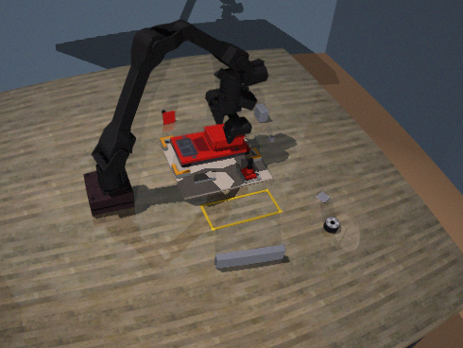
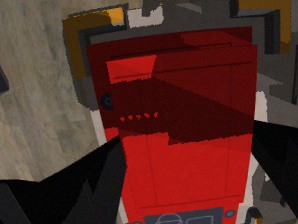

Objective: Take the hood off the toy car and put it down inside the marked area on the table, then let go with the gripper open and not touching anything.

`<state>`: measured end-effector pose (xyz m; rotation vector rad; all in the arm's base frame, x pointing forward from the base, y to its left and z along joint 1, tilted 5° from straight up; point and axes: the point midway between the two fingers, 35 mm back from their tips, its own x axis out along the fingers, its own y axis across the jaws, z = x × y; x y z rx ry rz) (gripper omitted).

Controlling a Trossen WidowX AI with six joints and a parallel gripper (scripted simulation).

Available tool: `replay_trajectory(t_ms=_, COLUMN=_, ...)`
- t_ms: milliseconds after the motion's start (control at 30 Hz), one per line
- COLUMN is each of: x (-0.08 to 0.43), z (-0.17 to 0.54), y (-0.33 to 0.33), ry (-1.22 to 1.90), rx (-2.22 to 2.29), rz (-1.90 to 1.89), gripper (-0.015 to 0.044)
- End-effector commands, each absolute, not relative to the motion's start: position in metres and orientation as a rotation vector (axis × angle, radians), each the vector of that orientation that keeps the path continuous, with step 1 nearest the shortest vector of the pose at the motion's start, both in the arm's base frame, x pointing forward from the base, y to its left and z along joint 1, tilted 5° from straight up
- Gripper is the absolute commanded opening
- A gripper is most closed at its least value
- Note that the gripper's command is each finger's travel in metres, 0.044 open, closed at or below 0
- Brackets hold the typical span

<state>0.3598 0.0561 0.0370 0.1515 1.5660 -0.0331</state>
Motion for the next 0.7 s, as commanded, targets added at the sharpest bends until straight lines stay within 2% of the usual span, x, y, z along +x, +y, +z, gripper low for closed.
replay_trajectory(t_ms=0, x=0.36, z=0.041, y=0.056, ry=1.563, rx=0.149, rz=-0.032, gripper=0.0)
replay_trajectory(t_ms=667, x=0.36, z=0.054, y=0.055, ry=1.563, rx=0.15, rz=-0.032, gripper=0.0)
